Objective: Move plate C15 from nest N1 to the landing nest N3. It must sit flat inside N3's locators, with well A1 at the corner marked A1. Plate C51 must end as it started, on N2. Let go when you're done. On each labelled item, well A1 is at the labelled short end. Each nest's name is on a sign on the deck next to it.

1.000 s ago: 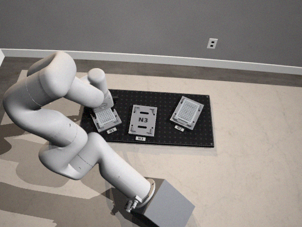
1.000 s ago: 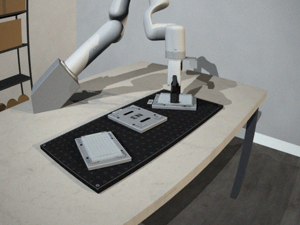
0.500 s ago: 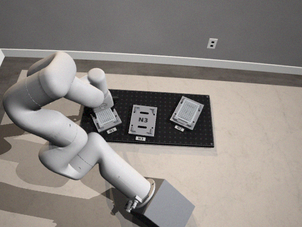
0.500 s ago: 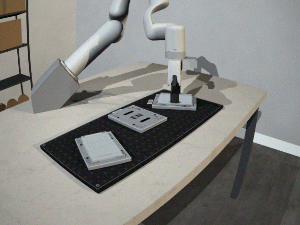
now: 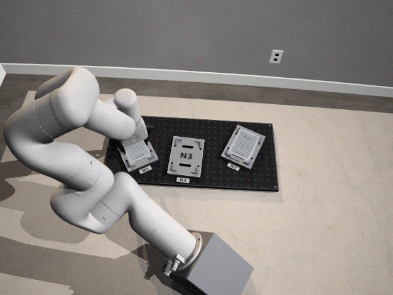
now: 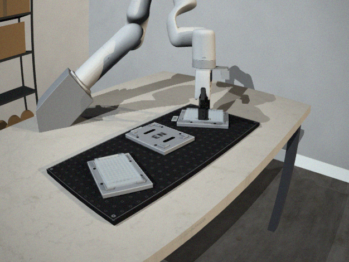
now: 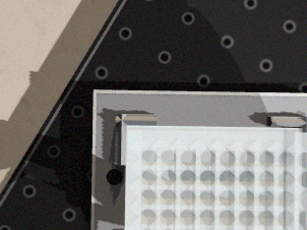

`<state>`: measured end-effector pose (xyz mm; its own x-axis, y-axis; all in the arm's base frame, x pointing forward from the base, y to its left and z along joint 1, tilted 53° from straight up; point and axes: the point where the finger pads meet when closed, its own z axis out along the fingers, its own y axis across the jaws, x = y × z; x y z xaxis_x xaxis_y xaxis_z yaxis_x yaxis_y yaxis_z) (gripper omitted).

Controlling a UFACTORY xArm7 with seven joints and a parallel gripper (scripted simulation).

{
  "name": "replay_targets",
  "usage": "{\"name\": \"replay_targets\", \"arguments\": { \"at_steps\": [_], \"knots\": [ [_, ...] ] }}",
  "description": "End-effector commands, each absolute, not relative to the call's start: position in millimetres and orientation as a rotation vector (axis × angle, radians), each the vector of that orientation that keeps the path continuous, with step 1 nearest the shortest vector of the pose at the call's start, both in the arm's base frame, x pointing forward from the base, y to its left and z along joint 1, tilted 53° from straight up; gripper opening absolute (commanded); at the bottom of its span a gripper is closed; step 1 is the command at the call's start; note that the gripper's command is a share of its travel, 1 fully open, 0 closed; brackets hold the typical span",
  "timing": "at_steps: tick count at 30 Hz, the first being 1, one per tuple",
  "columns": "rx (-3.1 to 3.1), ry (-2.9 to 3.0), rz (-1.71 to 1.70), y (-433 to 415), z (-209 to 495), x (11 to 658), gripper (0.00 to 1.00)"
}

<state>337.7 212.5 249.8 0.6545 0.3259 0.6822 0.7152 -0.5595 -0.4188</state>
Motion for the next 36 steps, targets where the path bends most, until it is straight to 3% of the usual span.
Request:
{"name": "replay_targets", "arguments": {
  "at_steps": [1,36],
  "knots": [
    [-2.170,-0.801,-0.720,211.8,251.1,338.8,0.00],
    [-2.169,-0.801,-0.720,208.7,253.5,337.9,0.00]
  ]
}}
